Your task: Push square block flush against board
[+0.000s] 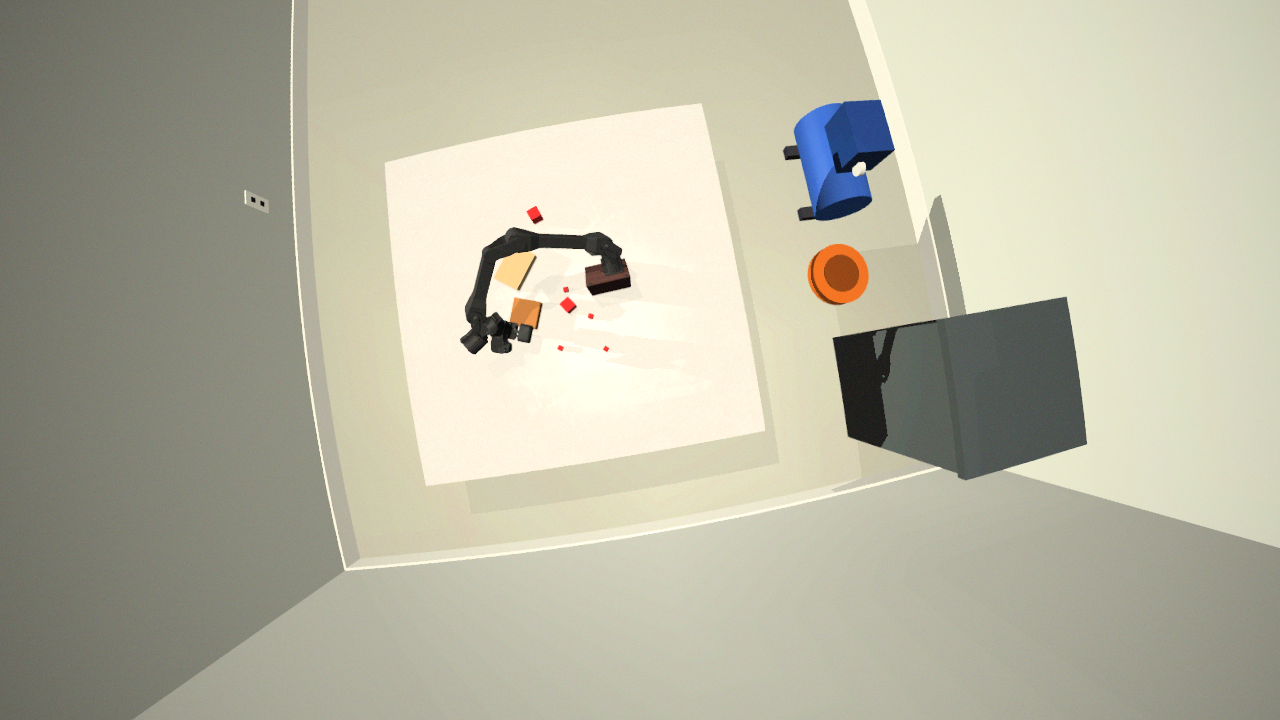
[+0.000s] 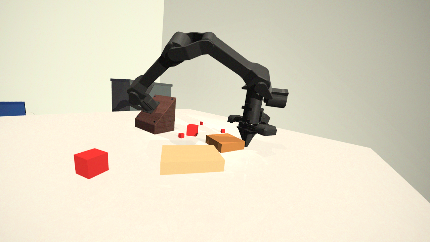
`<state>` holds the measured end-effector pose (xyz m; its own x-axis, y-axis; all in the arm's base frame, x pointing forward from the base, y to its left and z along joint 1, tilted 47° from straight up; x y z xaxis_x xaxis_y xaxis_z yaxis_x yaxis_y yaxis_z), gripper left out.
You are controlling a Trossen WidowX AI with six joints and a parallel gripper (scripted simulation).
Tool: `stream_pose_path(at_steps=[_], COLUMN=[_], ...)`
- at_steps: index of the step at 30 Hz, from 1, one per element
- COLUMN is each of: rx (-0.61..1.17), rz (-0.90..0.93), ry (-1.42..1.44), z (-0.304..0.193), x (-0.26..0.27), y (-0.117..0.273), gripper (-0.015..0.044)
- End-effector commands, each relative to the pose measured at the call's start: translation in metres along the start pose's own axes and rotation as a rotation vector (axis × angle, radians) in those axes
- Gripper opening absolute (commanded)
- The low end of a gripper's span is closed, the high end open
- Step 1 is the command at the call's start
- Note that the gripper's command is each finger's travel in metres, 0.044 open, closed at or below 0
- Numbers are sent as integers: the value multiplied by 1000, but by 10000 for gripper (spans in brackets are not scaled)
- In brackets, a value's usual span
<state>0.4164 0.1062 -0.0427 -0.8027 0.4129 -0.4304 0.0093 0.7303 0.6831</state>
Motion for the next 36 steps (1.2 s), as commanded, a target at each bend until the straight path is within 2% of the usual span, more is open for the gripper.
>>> stream_pose_path(at_steps=[1,36], rx=[-12,-12], rz=[-18,-17], ry=[7,8], z=[2,-30], x=[2,-8], y=[4,5], gripper=[0,0])
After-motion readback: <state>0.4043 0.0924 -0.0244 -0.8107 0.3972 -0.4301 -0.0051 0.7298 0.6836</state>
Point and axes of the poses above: the point midway between the two fingers, 35 mm back from their tips, its own y axis back along the fingers, its own x axis across the jaws, z = x × y, the point moved 10 cm from there along y, back along the fingers, and after that the axes turned 11 degrees about -y, right-handed, at the moved point
